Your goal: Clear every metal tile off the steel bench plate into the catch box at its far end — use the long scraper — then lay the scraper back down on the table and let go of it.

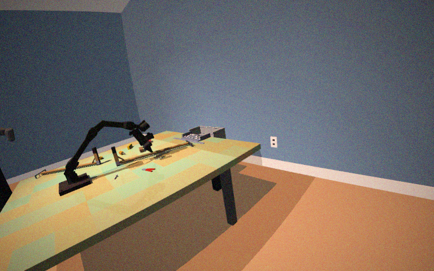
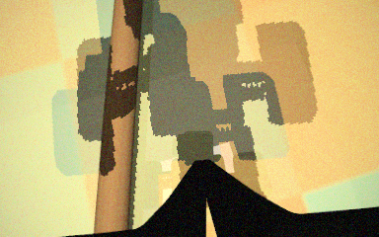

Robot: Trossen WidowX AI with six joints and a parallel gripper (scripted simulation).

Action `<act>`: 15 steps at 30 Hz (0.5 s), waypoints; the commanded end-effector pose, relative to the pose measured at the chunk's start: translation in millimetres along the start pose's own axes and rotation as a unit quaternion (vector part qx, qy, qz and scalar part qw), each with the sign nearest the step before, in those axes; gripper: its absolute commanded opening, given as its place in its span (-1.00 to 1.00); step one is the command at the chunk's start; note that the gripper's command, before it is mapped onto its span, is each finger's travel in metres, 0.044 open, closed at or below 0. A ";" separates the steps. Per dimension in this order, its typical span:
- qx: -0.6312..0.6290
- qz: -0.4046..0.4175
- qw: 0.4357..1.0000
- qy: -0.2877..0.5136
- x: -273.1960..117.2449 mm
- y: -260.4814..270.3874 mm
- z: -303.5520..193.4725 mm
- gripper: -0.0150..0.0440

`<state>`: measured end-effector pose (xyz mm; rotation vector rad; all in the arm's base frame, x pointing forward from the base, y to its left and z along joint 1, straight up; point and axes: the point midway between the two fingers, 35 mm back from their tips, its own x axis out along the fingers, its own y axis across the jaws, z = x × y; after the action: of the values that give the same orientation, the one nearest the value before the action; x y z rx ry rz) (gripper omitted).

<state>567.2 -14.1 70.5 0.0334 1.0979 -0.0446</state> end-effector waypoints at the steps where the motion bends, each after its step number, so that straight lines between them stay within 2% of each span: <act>1: -0.006 0.003 1.000 0.006 11.8 0.5 -8.3 -0.49; 15: -0.014 0.004 1.000 0.008 30.2 1.8 -19.1 -0.49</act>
<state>564.9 -14.1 38.1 0.0140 1.1110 -0.0309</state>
